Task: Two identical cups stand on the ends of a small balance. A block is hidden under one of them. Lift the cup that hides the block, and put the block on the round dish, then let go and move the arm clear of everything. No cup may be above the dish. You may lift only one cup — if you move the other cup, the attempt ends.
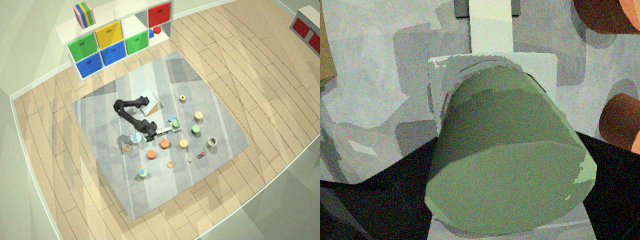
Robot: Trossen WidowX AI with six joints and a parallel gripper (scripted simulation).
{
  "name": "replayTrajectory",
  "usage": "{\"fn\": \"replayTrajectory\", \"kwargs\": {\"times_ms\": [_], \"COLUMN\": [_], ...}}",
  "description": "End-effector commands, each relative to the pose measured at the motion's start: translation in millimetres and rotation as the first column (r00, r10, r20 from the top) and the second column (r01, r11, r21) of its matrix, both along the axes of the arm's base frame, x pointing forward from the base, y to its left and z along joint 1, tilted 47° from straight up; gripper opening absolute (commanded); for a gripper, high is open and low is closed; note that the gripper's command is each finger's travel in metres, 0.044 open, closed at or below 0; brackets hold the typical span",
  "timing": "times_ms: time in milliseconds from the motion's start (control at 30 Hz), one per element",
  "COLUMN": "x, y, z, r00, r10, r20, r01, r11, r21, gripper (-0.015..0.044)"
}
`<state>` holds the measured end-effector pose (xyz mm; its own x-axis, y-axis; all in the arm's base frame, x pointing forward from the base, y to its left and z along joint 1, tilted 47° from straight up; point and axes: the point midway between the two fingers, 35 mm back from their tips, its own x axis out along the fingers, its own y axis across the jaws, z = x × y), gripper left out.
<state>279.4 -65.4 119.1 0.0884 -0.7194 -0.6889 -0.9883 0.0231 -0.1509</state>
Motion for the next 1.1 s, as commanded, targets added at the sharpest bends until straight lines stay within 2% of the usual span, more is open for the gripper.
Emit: {"fn": "replayTrajectory", "kwargs": {"times_ms": [0, 1067], "x": [3, 0], "y": [7, 37], "z": [5, 32], "r00": [1.0, 1.0], "r10": [0.006, 0.025], "r20": [0.013, 0.001], "r01": [-0.006, -0.025], "r11": [1.0, 1.0], "r21": [0.008, 0.009], "gripper": [0.0, 0.0]}}
